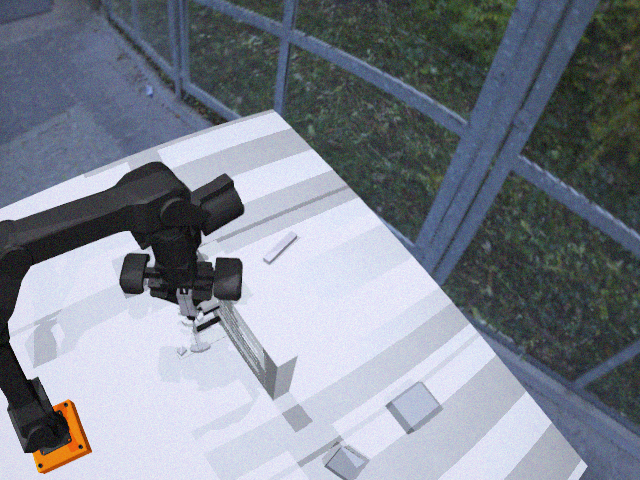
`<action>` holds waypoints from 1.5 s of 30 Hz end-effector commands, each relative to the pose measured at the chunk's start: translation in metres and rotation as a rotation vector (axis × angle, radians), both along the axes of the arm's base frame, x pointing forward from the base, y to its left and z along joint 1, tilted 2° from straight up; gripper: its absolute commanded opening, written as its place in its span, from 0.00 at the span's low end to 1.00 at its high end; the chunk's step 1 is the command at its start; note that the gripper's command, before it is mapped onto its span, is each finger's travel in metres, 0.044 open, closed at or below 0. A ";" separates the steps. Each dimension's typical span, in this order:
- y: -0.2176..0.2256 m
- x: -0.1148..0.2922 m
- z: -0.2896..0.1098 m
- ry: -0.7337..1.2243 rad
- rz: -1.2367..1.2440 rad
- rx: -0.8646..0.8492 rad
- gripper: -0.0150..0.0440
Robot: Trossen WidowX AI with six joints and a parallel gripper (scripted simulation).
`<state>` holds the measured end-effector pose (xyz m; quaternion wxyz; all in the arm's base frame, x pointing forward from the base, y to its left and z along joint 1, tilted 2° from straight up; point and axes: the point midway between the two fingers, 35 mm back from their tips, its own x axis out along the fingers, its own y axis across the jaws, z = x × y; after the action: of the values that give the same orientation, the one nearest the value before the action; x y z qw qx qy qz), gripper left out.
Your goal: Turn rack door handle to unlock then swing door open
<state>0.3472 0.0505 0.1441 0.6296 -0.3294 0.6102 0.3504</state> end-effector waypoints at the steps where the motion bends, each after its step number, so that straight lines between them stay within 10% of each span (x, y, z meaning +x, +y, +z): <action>1: -0.001 -0.001 -0.004 0.000 0.267 -0.009 0.30; 15: -0.001 -0.001 -0.004 -0.023 0.923 -0.011 0.30; 31: -0.001 -0.001 -0.004 -0.024 0.931 -0.011 0.30; 41: -0.001 -0.001 -0.004 -0.024 0.931 -0.011 0.74; 45: -0.001 -0.001 -0.004 -0.021 0.857 -0.011 0.76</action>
<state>0.3469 0.0503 0.1433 0.4180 -0.5739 0.3934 0.5841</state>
